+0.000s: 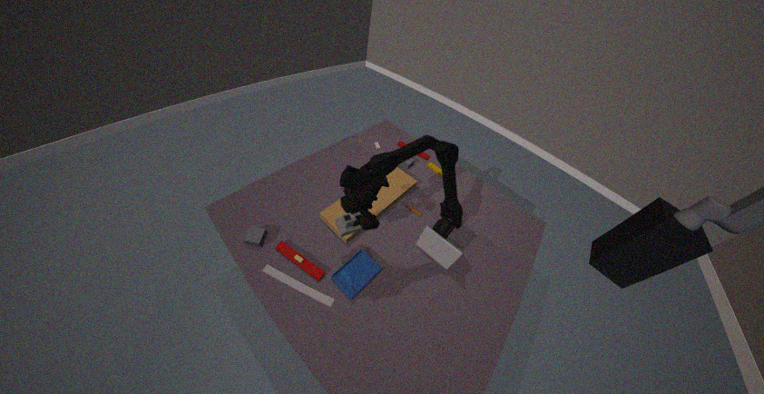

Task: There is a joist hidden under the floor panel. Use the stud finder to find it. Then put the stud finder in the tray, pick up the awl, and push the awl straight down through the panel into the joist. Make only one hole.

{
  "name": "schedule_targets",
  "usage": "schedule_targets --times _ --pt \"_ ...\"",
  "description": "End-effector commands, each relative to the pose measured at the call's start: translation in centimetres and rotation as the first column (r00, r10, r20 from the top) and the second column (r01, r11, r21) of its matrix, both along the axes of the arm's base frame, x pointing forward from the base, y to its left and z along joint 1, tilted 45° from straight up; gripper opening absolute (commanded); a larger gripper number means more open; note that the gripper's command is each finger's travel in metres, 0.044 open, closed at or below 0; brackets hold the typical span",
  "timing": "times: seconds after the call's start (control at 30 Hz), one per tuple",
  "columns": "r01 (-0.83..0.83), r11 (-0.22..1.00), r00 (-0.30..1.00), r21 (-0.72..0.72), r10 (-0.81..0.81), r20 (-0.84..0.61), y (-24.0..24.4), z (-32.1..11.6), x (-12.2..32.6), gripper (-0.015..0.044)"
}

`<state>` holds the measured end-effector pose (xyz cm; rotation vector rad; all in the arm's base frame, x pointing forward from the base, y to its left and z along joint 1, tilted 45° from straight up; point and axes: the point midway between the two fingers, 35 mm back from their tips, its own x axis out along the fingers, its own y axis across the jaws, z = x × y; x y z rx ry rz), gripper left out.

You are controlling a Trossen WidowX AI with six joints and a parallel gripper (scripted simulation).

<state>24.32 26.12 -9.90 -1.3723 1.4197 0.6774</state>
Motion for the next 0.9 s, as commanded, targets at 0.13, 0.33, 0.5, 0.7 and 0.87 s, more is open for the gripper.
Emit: schedule_targets --times 0.13,0.33,0.5,0.7,0.87 --pt "-0.157 0.987 0.980 -0.033 0.152 -0.128 2.2 -5.0 -6.1 0.0000" --pt "-0.258 0.964 0.946 -0.064 0.239 -0.218 2.3 -8.4 -10.6 0.0000" --pt "-0.283 0.956 0.936 -0.072 0.259 -0.240 2.1 -9.2 -11.8 0.0000" --pt "-0.283 0.956 0.936 -0.072 0.259 -0.240 1.6 -9.9 -11.6 0.0000" --pt "-0.283 0.956 0.936 -0.072 0.259 -0.240 0.7 -11.0 -11.4 0.0000"
